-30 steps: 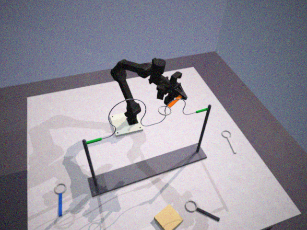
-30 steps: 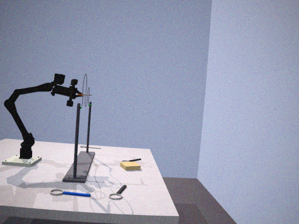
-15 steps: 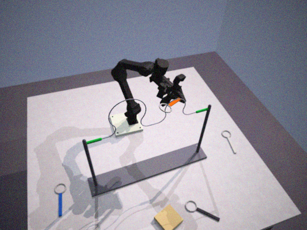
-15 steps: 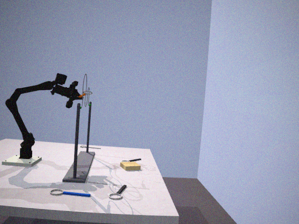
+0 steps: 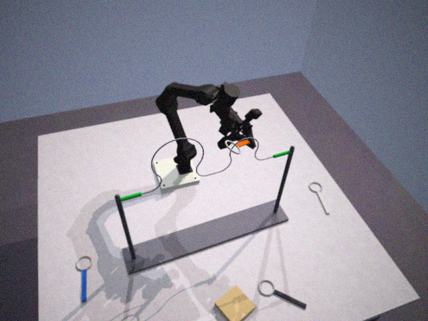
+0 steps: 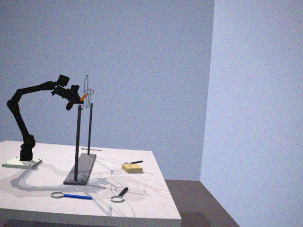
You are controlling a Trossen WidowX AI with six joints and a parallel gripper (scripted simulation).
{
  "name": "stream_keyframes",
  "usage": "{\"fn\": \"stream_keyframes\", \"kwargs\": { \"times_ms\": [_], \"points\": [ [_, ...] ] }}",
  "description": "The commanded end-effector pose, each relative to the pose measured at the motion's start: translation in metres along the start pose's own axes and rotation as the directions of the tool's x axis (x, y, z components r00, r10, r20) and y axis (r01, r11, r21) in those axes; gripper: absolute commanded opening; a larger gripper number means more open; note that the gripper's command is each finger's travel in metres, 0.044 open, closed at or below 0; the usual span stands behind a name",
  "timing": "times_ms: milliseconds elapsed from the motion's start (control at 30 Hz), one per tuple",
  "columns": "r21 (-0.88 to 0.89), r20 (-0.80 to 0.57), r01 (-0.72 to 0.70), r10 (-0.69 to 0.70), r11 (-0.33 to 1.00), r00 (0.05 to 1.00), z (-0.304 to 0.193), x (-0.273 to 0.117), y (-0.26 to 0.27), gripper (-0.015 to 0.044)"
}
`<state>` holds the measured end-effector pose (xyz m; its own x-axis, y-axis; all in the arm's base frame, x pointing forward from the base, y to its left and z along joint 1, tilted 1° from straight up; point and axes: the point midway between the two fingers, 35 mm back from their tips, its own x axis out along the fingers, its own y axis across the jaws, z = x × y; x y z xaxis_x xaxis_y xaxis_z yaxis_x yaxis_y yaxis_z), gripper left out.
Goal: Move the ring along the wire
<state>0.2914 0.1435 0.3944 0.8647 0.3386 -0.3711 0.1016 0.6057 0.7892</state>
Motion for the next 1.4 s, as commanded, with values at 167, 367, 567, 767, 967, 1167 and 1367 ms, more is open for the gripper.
{"fn": "stream_keyframes", "kwargs": {
  "times_ms": [167, 367, 567, 767, 967, 1167, 1367],
  "points": [
    [-0.159, 0.027, 0.086, -0.083, 0.984, 0.996, 0.001, 0.001, -0.010, -0.0150],
    [-0.258, 0.052, 0.145, -0.136, 0.955, 0.989, 0.002, 0.001, -0.018, -0.0150],
    [-0.353, 0.083, 0.204, -0.186, 0.913, 0.979, 0.004, 0.001, -0.025, -0.0150],
    [-0.442, 0.118, 0.261, -0.233, 0.858, 0.965, 0.007, 0.000, -0.032, -0.0150],
    [-0.523, 0.158, 0.315, -0.274, 0.792, 0.949, 0.011, -0.001, -0.039, -0.0150],
    [-0.597, 0.201, 0.367, -0.309, 0.713, 0.929, 0.015, -0.003, -0.045, -0.0150],
    [-0.661, 0.248, 0.414, -0.339, 0.625, 0.908, 0.020, -0.005, -0.051, -0.0150]
  ]
}}
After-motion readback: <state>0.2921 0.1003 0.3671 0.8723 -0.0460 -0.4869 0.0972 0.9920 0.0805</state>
